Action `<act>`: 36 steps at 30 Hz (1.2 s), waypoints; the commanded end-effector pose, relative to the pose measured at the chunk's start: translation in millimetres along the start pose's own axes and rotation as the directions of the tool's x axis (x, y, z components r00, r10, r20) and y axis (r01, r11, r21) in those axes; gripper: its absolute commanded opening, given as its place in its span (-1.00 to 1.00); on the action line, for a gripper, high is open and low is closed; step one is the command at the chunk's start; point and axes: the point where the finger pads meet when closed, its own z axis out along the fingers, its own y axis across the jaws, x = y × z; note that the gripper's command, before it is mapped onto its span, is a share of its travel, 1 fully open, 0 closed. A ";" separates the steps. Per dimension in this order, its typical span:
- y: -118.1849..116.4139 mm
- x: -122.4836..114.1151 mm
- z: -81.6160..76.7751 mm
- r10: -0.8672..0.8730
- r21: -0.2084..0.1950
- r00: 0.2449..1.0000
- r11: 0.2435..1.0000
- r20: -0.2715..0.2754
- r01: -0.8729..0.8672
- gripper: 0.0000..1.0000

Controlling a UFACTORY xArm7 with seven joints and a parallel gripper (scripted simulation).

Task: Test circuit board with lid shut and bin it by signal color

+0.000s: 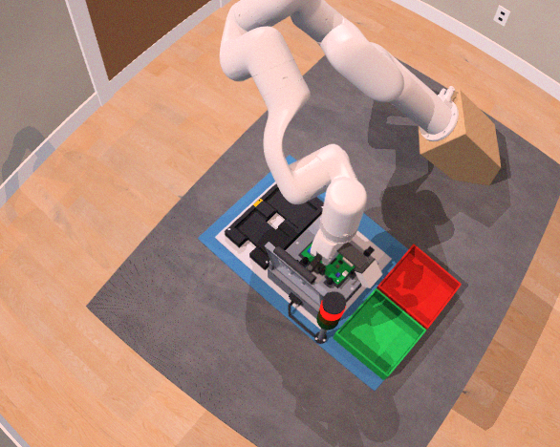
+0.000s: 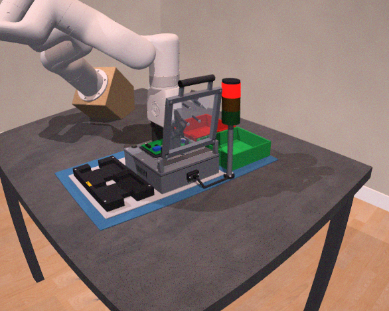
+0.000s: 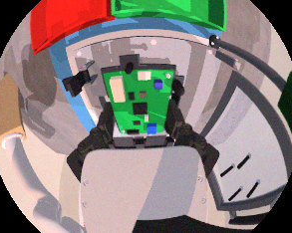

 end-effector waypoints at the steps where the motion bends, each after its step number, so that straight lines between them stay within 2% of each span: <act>1: 1.0 0.9 -3.0 -0.001 -0.004 1.000 1.000 -0.002 0.001 0.58; 36: 1.0 0.9 -10.8 -0.001 -0.004 1.000 1.000 -0.002 0.001 0.58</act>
